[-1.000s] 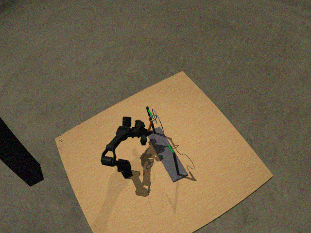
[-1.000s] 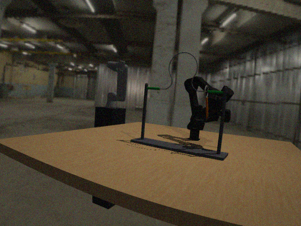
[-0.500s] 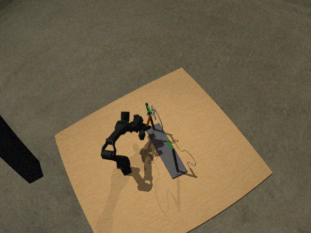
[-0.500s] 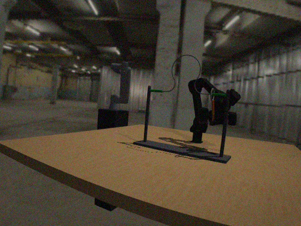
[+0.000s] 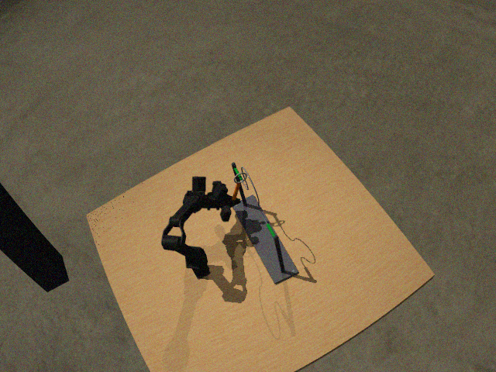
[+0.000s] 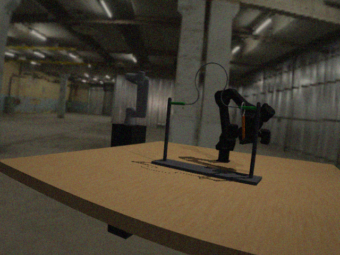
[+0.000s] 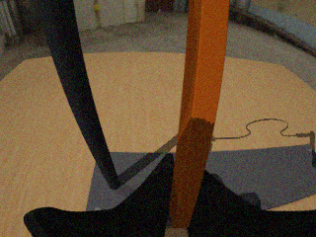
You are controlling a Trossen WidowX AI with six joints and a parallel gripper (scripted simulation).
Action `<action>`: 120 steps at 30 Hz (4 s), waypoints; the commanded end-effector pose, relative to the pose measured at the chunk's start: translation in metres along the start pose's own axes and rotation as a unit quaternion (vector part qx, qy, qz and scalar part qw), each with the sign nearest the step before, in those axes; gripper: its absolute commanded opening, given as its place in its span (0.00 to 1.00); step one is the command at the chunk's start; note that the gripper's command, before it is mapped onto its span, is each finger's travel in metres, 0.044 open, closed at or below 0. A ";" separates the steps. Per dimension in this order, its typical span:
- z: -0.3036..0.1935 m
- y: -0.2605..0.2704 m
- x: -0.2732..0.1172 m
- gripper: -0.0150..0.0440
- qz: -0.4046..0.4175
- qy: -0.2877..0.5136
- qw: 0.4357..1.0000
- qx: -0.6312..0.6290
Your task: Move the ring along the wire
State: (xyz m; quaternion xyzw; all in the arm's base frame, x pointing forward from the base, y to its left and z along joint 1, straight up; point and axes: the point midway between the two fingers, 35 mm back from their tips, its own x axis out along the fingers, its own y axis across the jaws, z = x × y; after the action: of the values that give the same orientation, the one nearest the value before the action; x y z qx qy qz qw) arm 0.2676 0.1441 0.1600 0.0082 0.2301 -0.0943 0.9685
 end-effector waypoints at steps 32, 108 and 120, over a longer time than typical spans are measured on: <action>-0.009 0.001 0.005 0.18 -0.002 0.000 1.000 -0.002; -0.009 0.000 -0.086 1.00 -0.002 0.002 1.000 -0.004; -0.009 0.000 -0.086 1.00 -0.002 0.002 1.000 -0.004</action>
State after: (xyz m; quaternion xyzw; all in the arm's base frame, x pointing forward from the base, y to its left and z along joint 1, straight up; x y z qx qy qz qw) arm 0.1876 0.1607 0.1897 0.0043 0.2346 -0.0936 0.9676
